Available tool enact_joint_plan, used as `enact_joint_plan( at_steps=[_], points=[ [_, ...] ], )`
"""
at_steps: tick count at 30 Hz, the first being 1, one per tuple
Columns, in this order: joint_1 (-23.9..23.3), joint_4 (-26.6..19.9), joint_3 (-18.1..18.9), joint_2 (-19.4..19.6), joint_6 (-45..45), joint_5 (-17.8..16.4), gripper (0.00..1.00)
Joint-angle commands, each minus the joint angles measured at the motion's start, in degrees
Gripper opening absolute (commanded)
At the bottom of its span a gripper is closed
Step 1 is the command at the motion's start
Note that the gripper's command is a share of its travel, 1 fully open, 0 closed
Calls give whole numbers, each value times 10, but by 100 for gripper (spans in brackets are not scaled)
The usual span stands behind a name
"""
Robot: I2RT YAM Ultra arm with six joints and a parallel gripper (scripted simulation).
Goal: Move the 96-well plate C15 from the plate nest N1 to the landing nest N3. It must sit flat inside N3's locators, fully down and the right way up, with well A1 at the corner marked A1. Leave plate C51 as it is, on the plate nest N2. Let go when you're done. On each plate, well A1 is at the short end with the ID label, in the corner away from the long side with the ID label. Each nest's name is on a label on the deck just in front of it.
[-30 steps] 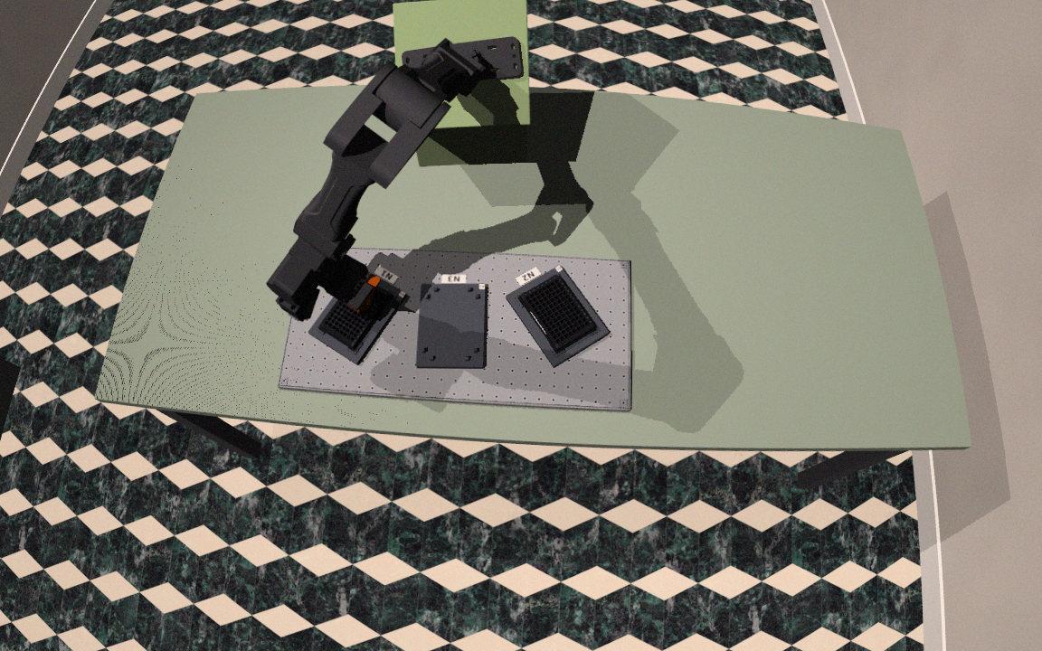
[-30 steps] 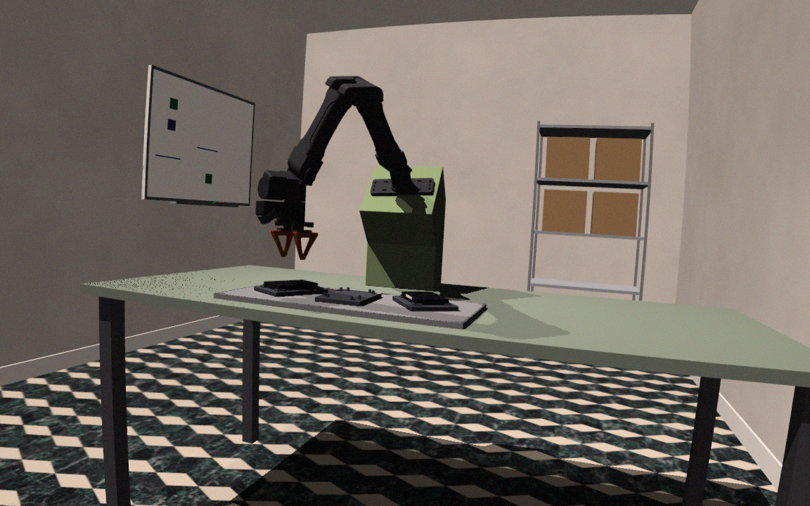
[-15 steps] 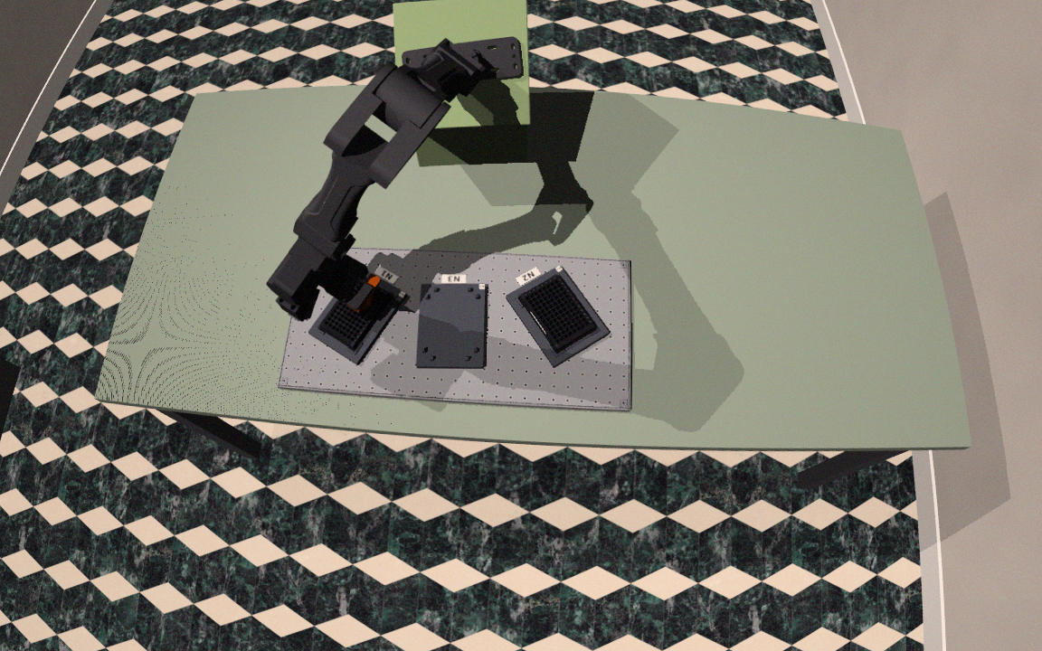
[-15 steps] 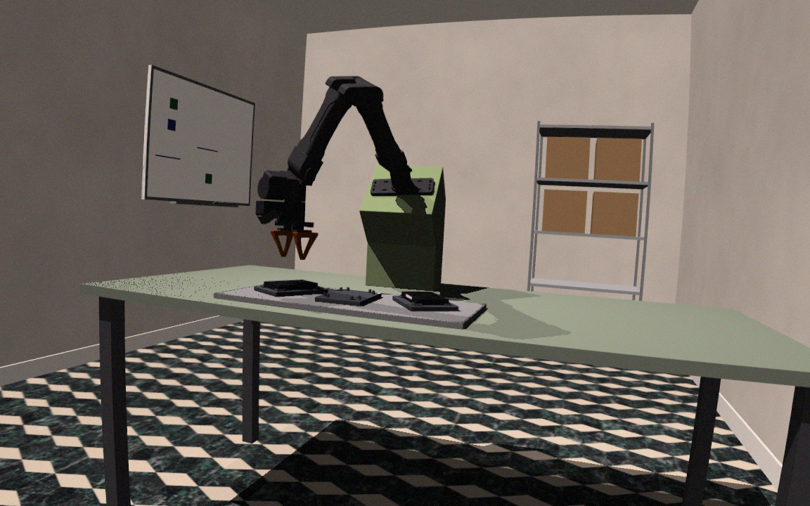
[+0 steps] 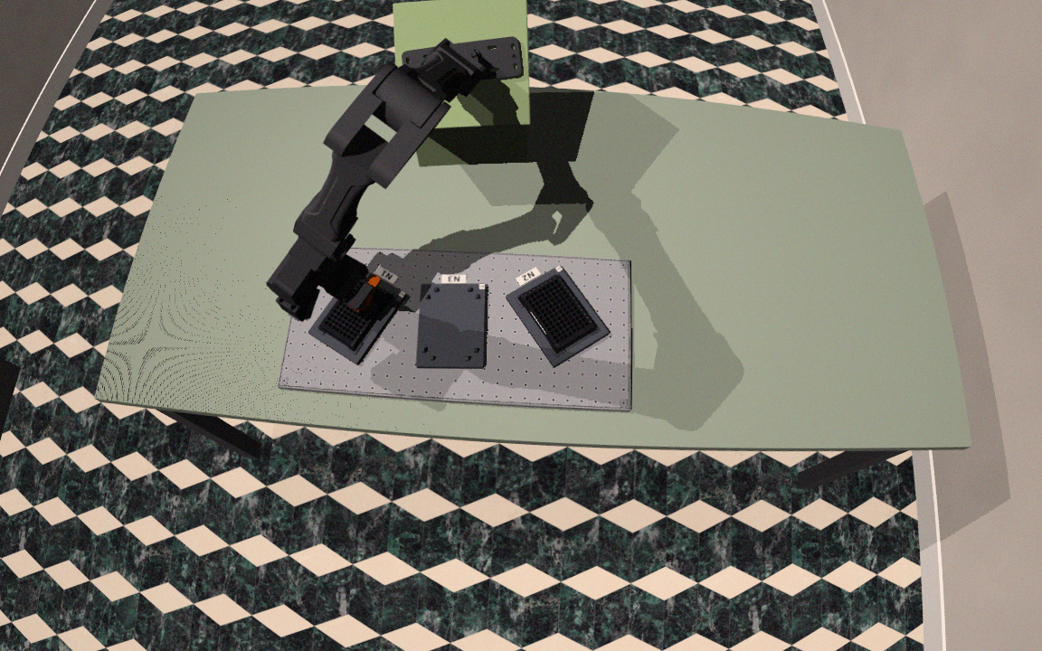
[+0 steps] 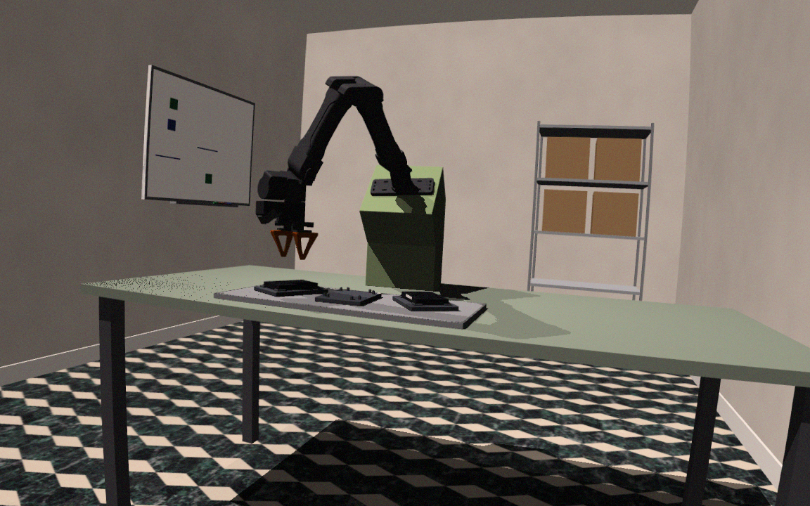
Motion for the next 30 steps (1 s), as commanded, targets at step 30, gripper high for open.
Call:
enact_joint_plan(
  at_steps=[30],
  points=[
    [17,53,23,53,22,17,100]
  ],
)
